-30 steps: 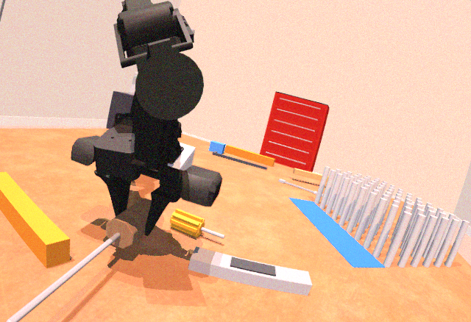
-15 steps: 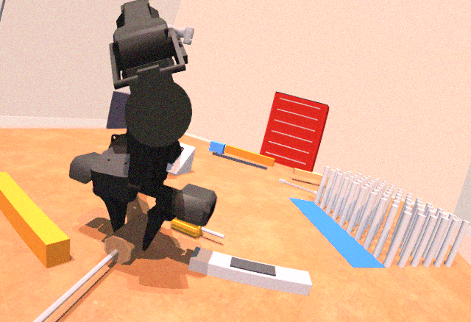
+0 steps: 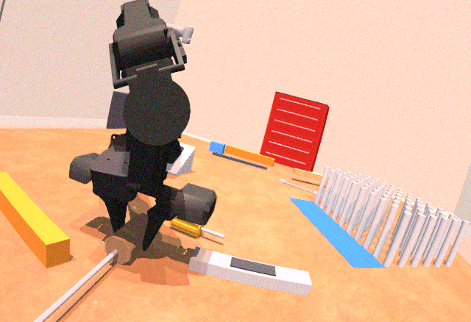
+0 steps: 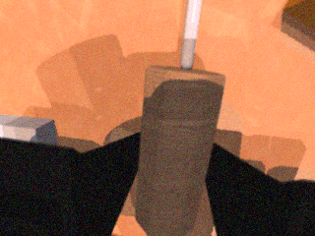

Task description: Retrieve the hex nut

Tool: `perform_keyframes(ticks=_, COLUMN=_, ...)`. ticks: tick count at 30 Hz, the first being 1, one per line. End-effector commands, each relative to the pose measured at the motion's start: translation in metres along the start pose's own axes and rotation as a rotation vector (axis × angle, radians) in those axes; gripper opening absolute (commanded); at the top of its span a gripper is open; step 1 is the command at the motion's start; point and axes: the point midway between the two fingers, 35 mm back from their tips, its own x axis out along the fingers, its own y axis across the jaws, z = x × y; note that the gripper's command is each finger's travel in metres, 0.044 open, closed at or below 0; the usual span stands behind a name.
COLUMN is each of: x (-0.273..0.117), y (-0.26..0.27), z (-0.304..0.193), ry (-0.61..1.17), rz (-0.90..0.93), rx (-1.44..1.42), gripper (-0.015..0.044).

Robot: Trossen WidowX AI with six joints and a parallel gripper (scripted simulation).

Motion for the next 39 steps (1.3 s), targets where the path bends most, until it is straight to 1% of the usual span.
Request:
perform_keyframes(ticks=1, x=0.000, y=0.000, z=0.000, ry=0.001, rz=0.000, rx=0.000, gripper=0.0184)
perform_keyframes(ticks=11, x=0.000, y=0.000, z=0.000, ry=0.001, rz=0.000, rx=0.000, gripper=0.0440)
perform_keyframes(ticks=13, x=-0.009, y=0.001, z=0.001, ry=0.002, rz=0.000, rx=0.000, gripper=0.0440)
perform_keyframes(ticks=16, x=-0.049, y=0.002, z=0.001, ry=0.004, rz=0.001, rx=0.001, gripper=0.0440)
perform_keyframes(ticks=18, x=-0.067, y=0.000, z=0.001, ry=0.004, rz=0.001, rx=0.001, gripper=0.0440)
perform_keyframes(ticks=39, x=-0.069, y=0.000, z=0.000, ry=0.004, rz=0.002, rx=0.000, gripper=0.0440)
